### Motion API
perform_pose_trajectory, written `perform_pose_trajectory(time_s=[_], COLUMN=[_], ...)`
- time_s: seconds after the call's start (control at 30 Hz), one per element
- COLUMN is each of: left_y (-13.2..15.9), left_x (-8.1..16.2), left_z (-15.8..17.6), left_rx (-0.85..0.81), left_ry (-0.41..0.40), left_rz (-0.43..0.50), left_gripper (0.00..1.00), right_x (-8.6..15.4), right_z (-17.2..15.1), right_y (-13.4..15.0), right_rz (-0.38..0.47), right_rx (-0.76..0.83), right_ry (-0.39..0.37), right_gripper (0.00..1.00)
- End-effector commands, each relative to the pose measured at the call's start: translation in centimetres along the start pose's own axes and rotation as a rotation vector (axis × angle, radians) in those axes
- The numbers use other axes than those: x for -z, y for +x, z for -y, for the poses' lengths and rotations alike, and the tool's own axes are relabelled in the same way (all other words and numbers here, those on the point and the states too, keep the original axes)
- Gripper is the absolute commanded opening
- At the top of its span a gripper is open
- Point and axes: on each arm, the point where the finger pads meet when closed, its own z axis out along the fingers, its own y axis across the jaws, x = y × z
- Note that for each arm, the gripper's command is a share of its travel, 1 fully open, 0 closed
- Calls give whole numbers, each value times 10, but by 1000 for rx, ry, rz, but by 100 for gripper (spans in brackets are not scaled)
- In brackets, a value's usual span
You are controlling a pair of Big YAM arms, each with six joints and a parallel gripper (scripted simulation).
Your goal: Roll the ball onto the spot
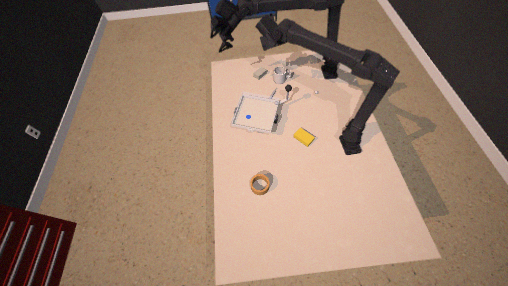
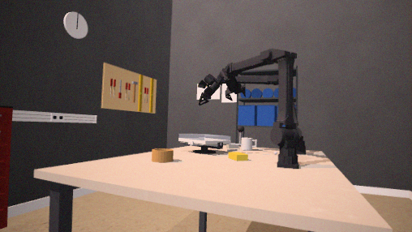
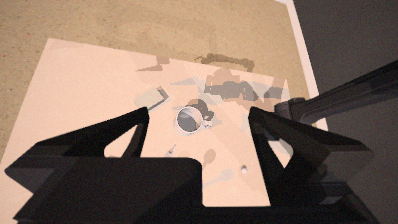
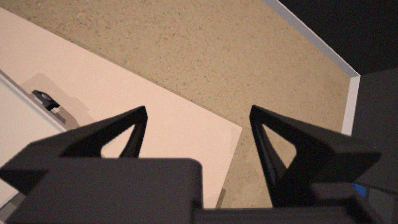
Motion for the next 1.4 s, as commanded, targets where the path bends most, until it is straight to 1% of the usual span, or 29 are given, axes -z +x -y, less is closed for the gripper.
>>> perform_pose_trajectory(time_s=[0.0,0.53,0.57,0.83,1.03,1.1,1.23,1.37], left_y=[-5,-5,-18,-18,-18,-18,-18,-18], left_x=[4,4,11,11,11,11,11,11], left_z=[2,2,3,3,3,3,3,3], left_rx=[-9,-9,-31,-31,-31,-31,-31,-31], left_ry=[-4,-4,-13,-13,-13,-13,-13,-13], left_rz=[9,9,29,29,29,29,29,29], left_gripper=[100,100,100,100,100,100,100,100], right_x=[7,7,7,8,13,13,19,30], right_z=[3,3,3,10,33,33,58,93], right_y=[-5,-5,-5,-2,9,9,23,43], right_rz=[13,13,13,14,18,18,22,28], right_rx=[0,0,0,-12,-48,-48,-89,-146], right_ry=[7,7,7,17,47,47,83,133], right_gripper=[100,100,100,100,100,100,100,100])
